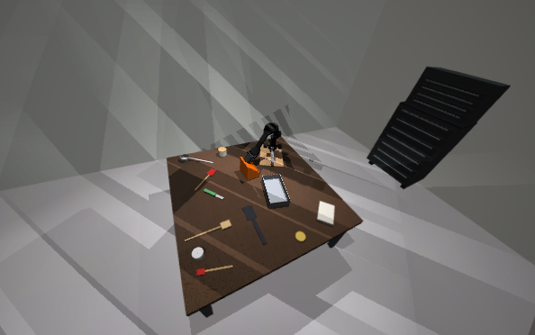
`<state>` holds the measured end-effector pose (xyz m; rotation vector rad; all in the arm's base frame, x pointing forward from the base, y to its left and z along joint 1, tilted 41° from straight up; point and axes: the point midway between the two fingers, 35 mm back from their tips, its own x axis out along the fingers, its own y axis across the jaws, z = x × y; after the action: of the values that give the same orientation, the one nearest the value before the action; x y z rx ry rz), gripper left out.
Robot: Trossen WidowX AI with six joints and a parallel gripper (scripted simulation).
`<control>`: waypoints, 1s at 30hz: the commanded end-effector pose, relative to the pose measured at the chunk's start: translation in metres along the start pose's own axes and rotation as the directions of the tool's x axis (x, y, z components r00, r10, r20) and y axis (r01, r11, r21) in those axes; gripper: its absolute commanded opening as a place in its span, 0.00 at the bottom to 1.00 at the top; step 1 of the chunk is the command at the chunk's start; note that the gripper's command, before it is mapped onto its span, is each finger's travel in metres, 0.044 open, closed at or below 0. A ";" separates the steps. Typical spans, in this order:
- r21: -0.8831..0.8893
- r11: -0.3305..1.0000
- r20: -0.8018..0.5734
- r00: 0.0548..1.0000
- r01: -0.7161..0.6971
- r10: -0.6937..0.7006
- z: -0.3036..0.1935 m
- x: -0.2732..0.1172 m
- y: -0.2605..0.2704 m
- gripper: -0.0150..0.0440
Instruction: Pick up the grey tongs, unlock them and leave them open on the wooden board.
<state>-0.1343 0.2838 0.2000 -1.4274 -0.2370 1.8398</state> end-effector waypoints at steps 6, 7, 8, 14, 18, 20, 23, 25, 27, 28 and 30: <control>0.000 1.000 0.000 1.000 0.000 0.000 0.000 0.000 0.000 0.40; 0.000 1.000 0.000 1.000 0.000 0.000 0.000 0.000 0.000 0.44; 0.000 1.000 0.000 1.000 0.000 0.000 0.000 0.000 0.000 0.49; 0.000 1.000 0.000 1.000 0.000 0.000 0.000 0.000 0.000 0.76; 0.000 1.000 0.000 1.000 0.000 0.000 0.000 0.000 0.000 0.93; 0.000 1.000 0.000 1.000 0.000 0.000 0.000 0.000 0.000 1.00; 0.000 1.000 0.000 1.000 0.000 0.000 0.000 0.000 0.000 1.00; 0.000 1.000 0.000 1.000 -0.001 0.001 0.005 -0.002 -0.001 1.00; 0.002 1.000 0.000 1.000 -0.003 0.003 0.015 -0.006 -0.004 1.00; 0.002 1.000 0.000 1.000 -0.004 0.004 0.023 -0.009 -0.005 1.00; 0.005 1.000 0.001 1.000 -0.007 0.007 0.041 -0.016 -0.008 1.00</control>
<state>-0.1461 0.2867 0.2132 -1.4318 -0.2291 1.8404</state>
